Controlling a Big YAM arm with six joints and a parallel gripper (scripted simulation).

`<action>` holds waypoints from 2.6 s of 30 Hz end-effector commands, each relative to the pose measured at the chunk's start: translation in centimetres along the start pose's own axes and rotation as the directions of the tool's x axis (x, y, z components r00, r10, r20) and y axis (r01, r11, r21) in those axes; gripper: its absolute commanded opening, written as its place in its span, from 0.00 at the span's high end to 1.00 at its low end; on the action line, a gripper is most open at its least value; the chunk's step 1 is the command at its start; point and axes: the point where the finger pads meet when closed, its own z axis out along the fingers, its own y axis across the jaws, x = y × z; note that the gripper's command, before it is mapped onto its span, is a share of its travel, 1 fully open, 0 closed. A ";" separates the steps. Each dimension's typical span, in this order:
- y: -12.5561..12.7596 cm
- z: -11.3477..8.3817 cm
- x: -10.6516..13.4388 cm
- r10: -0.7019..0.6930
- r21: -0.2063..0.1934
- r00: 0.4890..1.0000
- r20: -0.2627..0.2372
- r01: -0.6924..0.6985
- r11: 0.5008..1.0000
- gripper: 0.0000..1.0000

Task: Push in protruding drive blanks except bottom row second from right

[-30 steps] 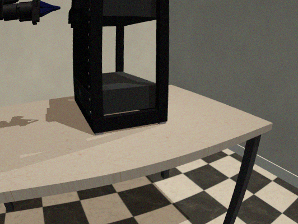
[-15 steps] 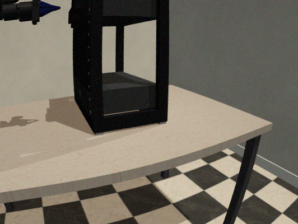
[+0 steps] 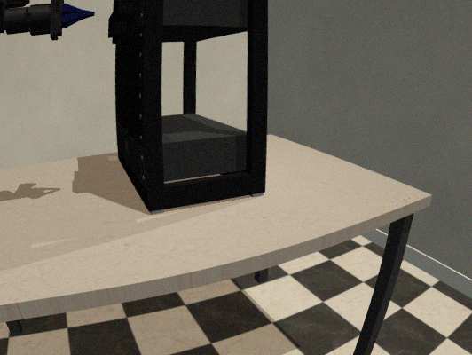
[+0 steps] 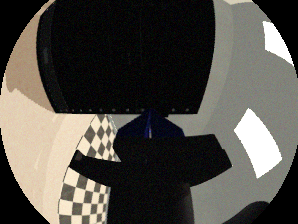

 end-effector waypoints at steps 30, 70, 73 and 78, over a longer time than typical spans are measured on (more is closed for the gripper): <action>-0.4 -1.6 -11.1 -0.001 0.012 1.000 0.007 0.001 1.000 1.00; -0.5 7.3 -11.1 0.010 0.010 1.000 0.006 -0.011 1.000 1.00; -0.5 7.7 -11.1 0.010 0.010 1.000 0.006 -0.010 1.000 1.00; -0.5 7.7 -11.1 0.009 0.010 1.000 0.005 -0.009 1.000 1.00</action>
